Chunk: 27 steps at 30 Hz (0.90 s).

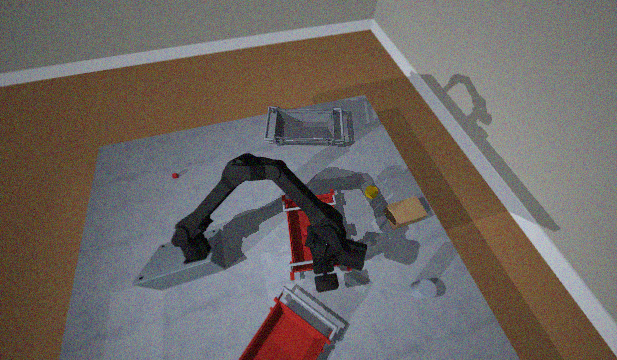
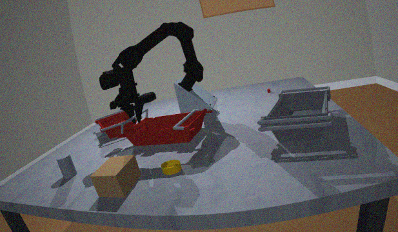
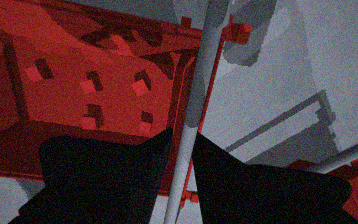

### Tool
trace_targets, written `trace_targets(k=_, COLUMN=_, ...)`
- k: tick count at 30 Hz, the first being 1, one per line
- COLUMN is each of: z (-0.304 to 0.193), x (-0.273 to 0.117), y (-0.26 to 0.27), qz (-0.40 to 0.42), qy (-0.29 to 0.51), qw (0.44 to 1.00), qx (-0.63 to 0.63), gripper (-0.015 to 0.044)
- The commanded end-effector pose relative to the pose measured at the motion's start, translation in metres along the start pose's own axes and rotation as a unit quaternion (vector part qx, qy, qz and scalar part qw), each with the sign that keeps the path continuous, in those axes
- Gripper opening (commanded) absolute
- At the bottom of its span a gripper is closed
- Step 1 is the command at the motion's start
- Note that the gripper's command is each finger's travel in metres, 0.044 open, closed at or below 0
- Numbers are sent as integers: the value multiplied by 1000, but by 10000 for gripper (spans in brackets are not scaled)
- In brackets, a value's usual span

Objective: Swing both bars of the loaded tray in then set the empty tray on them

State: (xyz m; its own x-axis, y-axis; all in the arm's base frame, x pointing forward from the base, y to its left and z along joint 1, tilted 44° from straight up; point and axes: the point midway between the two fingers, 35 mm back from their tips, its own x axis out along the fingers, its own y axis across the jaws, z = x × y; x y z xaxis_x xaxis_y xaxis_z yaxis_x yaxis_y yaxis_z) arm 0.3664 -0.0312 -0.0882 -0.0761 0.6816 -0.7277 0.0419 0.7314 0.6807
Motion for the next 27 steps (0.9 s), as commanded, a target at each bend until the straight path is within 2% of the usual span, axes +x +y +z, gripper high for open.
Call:
trace_targets(k=1, z=-2, x=11, y=15, qz=3, qy=2, qw=1000, qx=3, gripper=89)
trace_targets(k=7, z=-1, x=15, y=21, qz=3, qy=2, qw=1000, qx=3, gripper=89)
trace_targets(k=16, z=0, x=-27, y=16, qz=3, qy=2, qw=1000, qx=3, gripper=89)
trace_targets(k=27, z=0, x=-17, y=16, qz=4, qy=0, qw=1000, qx=5, gripper=89)
